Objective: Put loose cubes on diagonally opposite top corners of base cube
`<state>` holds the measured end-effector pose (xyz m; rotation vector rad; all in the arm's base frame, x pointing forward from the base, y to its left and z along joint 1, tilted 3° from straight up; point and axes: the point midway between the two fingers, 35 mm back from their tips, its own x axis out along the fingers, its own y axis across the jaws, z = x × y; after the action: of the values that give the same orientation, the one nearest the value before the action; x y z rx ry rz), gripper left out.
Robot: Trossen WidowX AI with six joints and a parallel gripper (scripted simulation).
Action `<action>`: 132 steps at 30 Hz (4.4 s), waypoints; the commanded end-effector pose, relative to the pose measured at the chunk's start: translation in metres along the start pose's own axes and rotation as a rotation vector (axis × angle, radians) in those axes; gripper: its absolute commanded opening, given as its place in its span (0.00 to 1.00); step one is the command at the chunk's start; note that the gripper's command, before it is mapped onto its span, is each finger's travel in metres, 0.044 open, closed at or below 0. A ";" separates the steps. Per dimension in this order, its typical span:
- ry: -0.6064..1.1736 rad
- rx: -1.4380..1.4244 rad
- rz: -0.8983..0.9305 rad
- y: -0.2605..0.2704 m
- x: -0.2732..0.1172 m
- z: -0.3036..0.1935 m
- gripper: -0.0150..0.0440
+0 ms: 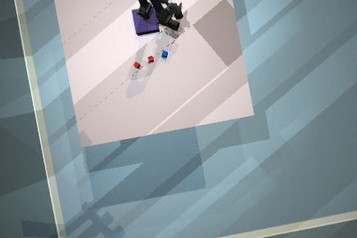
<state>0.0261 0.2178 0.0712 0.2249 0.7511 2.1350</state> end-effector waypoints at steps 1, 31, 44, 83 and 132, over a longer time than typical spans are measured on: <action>0.000 0.002 -0.004 -0.001 0.000 0.000 0.89; -0.212 0.969 -1.139 -0.119 -0.289 0.049 0.70; -0.474 1.529 -1.552 -0.039 -0.434 0.009 0.70; -0.675 1.888 -1.770 -0.004 -0.489 -0.089 0.70; -0.675 1.887 -1.770 0.013 -0.496 -0.066 0.43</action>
<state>0.3042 -0.1981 0.0639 0.7428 1.3860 -0.6813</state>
